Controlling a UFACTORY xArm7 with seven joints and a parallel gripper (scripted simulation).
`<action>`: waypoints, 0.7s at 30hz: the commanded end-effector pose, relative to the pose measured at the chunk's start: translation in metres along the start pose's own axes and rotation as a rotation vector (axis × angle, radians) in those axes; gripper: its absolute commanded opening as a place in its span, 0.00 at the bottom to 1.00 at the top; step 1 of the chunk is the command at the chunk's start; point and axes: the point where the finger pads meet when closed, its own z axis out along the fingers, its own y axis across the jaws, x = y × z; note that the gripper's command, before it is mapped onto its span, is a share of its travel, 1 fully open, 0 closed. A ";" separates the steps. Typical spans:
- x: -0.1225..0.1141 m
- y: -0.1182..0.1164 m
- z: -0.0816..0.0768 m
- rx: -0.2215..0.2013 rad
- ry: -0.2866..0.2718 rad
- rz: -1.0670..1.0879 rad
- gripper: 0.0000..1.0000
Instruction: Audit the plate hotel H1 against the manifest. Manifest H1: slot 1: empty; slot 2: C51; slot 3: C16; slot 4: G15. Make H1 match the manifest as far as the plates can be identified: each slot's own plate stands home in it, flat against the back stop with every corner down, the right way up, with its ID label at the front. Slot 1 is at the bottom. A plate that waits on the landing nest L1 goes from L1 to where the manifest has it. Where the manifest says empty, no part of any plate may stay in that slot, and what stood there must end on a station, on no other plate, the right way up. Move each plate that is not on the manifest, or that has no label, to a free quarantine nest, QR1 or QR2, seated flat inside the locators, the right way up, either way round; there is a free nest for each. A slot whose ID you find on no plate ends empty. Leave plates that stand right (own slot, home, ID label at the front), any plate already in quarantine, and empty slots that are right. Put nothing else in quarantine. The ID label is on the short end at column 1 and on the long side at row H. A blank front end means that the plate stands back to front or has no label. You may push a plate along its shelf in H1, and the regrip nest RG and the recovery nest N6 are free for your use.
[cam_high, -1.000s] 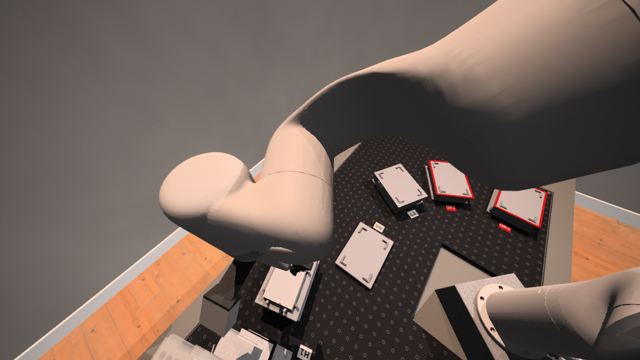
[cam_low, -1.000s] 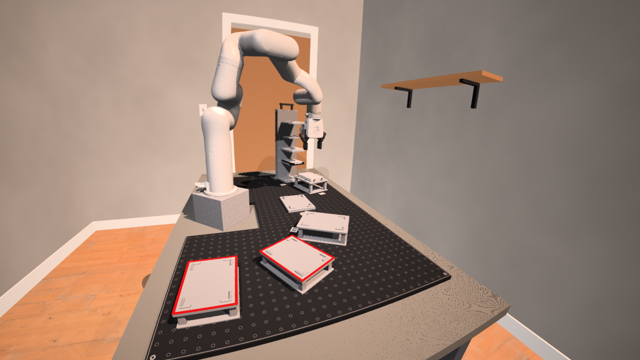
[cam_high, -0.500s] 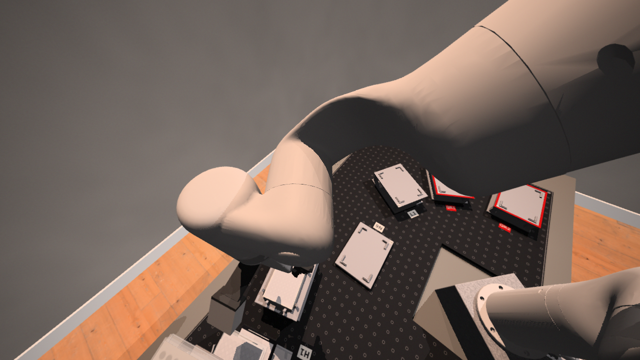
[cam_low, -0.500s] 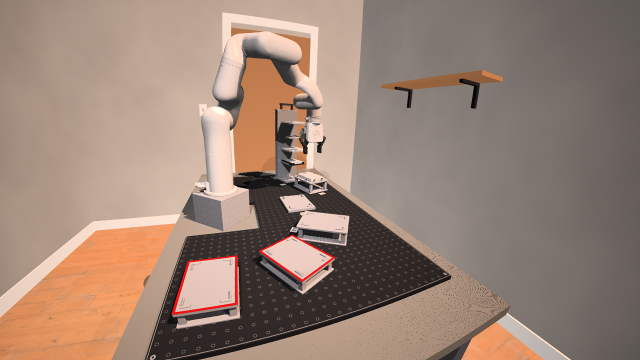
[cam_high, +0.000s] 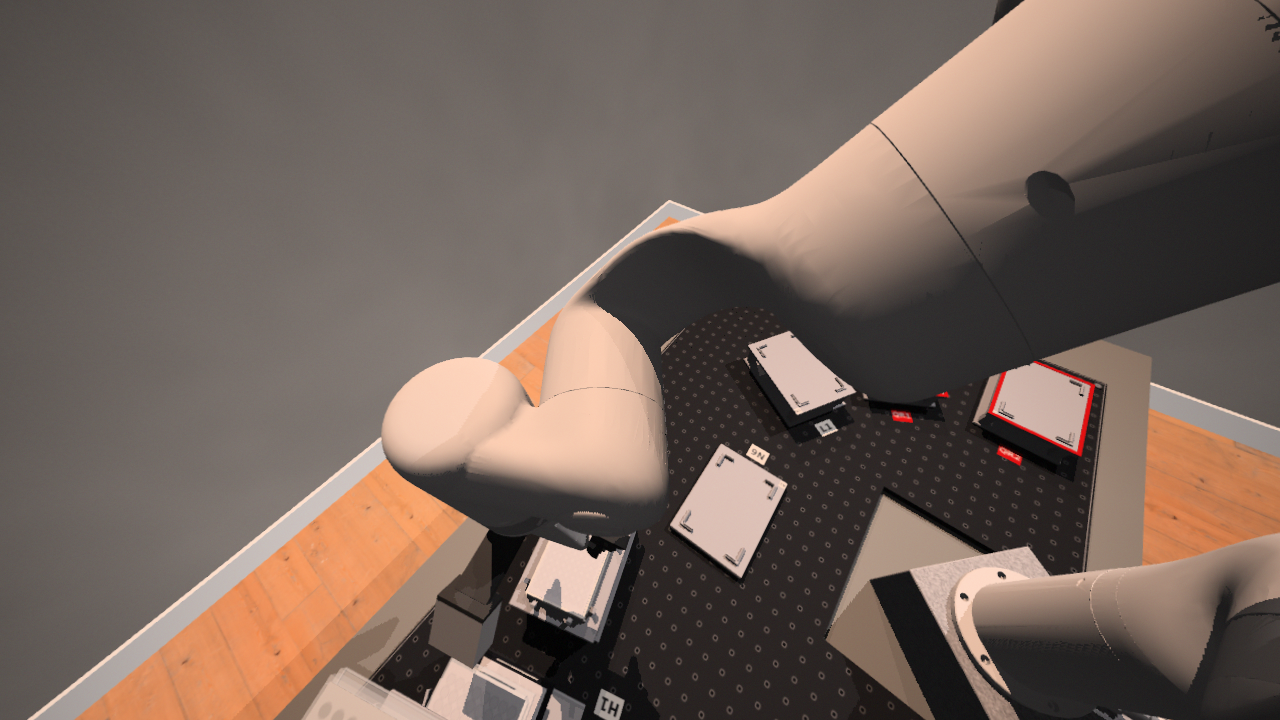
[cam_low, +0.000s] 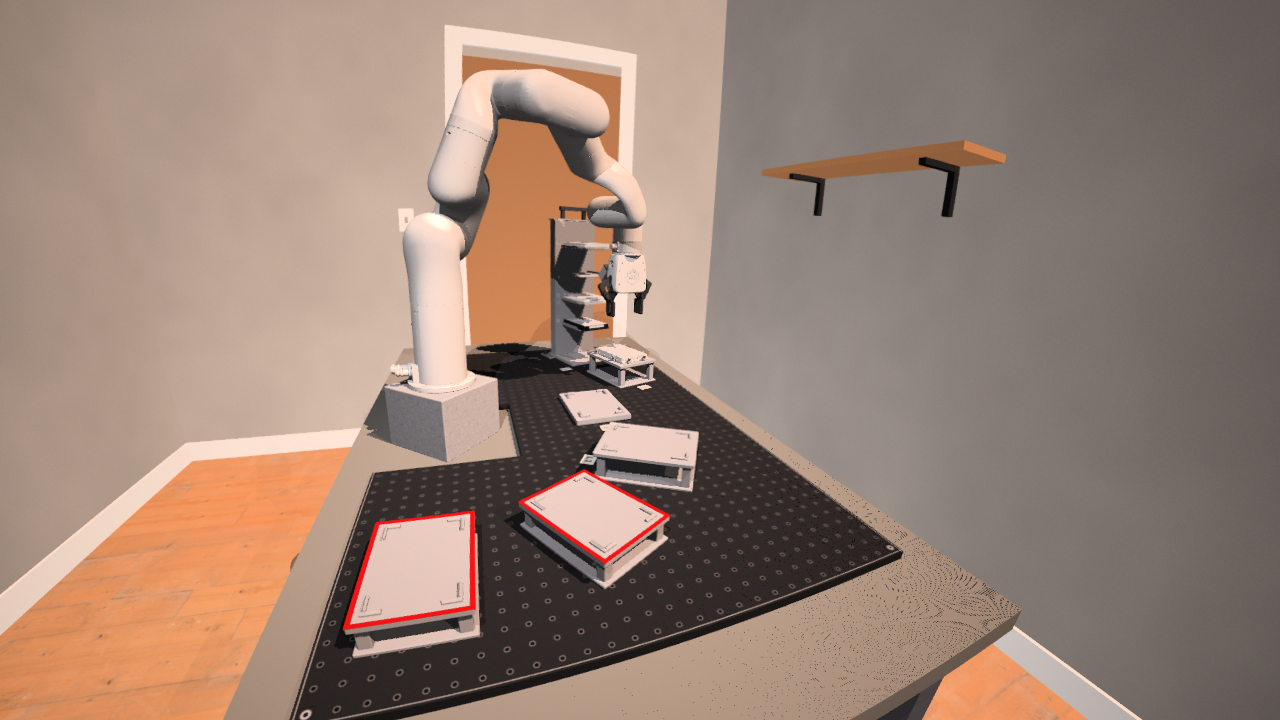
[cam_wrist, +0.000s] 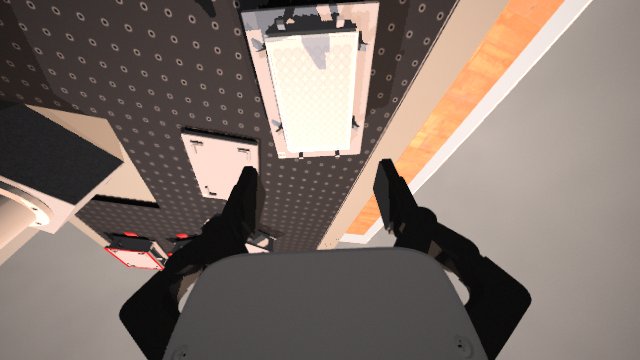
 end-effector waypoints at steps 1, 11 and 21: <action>0.000 0.001 0.005 -0.003 0.000 0.000 1.00; 0.000 0.001 0.021 -0.003 0.000 0.000 1.00; 0.000 0.001 0.035 -0.003 0.000 0.000 1.00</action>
